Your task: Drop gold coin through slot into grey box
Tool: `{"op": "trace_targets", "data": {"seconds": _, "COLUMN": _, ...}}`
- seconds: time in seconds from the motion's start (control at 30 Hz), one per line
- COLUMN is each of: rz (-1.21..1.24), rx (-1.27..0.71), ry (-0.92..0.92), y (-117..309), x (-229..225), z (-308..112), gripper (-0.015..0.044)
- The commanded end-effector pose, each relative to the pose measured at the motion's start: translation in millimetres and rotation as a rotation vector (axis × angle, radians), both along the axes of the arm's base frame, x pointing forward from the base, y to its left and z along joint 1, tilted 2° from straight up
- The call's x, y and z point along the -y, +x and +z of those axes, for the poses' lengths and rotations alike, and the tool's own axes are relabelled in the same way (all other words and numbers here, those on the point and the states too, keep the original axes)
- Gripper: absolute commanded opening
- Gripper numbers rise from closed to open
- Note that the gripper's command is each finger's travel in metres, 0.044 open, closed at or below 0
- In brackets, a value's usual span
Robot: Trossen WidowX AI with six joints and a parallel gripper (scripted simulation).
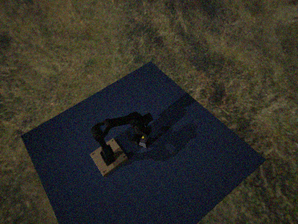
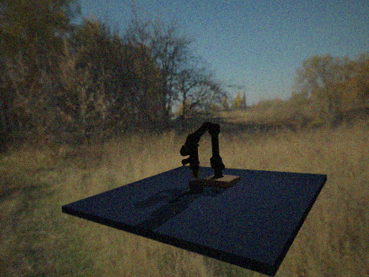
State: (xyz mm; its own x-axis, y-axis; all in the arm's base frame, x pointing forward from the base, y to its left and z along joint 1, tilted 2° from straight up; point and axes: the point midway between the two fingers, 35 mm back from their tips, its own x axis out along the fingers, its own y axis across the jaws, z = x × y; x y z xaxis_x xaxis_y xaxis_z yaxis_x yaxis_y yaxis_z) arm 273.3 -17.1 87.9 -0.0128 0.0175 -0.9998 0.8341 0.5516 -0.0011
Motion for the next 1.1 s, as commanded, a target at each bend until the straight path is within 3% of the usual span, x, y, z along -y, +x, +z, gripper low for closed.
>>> {"op": "trace_targets", "data": {"seconds": 0.0, "rz": 0.006, "rx": -0.005, "ry": 0.0, "y": -1.1, "x": -0.2, "z": -3.1, "gripper": 0.0}}
{"op": "trace_targets", "data": {"seconds": 0.57, "rz": 0.004, "rx": -0.005, "ry": 0.0, "y": -1.4, "x": -0.3, "z": -9.0, "gripper": 0.0}}
{"op": "trace_targets", "data": {"seconds": 0.77, "rz": 0.002, "rx": 0.0, "ry": 0.0, "y": -0.3, "x": -0.1, "z": -6.2, "gripper": 0.0157}}
{"op": "trace_targets", "data": {"seconds": 1.07, "rz": 0.002, "rx": 0.0, "ry": 0.0, "y": -0.3, "x": -0.1, "z": -6.2, "gripper": 0.0161}}
